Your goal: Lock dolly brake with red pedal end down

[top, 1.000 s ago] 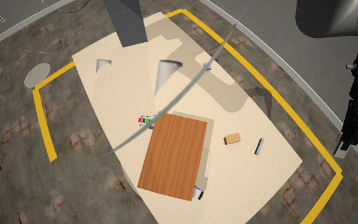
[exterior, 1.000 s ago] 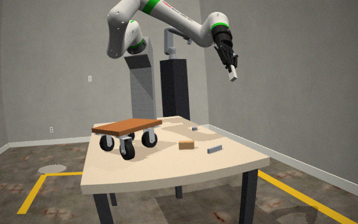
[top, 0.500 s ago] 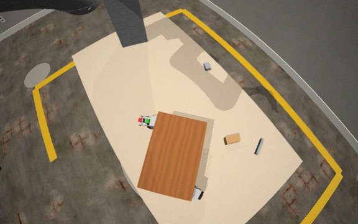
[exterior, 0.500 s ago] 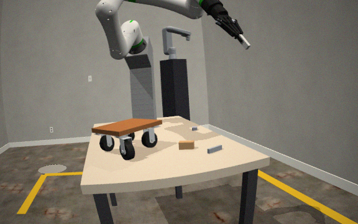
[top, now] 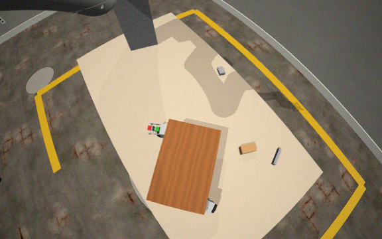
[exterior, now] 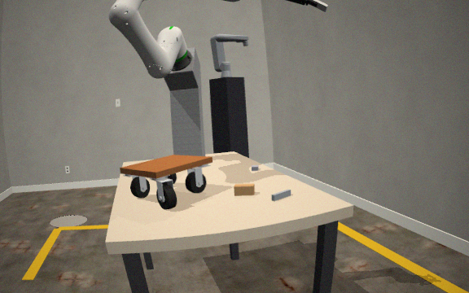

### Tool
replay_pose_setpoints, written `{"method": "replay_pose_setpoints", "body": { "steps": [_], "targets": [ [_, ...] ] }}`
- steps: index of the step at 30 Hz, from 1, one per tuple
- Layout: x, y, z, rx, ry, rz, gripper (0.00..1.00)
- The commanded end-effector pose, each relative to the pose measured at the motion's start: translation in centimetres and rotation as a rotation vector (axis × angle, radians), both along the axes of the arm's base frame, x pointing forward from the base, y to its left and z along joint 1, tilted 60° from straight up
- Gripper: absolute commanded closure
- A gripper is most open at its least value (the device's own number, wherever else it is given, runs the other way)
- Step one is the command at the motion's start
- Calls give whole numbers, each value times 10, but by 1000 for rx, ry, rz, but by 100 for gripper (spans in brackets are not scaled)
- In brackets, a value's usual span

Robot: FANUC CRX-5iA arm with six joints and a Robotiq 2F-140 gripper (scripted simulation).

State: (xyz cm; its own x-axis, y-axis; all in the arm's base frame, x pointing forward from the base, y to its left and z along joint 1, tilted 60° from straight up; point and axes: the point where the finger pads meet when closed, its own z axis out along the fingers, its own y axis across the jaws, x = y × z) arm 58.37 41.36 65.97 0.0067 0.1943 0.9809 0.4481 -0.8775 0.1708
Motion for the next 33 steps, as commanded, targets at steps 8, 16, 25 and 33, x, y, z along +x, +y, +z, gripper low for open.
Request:
{"method": "replay_pose_setpoints", "body": {
  "steps": [8,16,25,33],
  "targets": [
    [-128,45,72,205,2,351,100],
    [-220,48,130,345,-26,554,100],
    [-249,44,149,394,-38,622,100],
    [-307,26,187,497,-68,755,100]
  ]
}}
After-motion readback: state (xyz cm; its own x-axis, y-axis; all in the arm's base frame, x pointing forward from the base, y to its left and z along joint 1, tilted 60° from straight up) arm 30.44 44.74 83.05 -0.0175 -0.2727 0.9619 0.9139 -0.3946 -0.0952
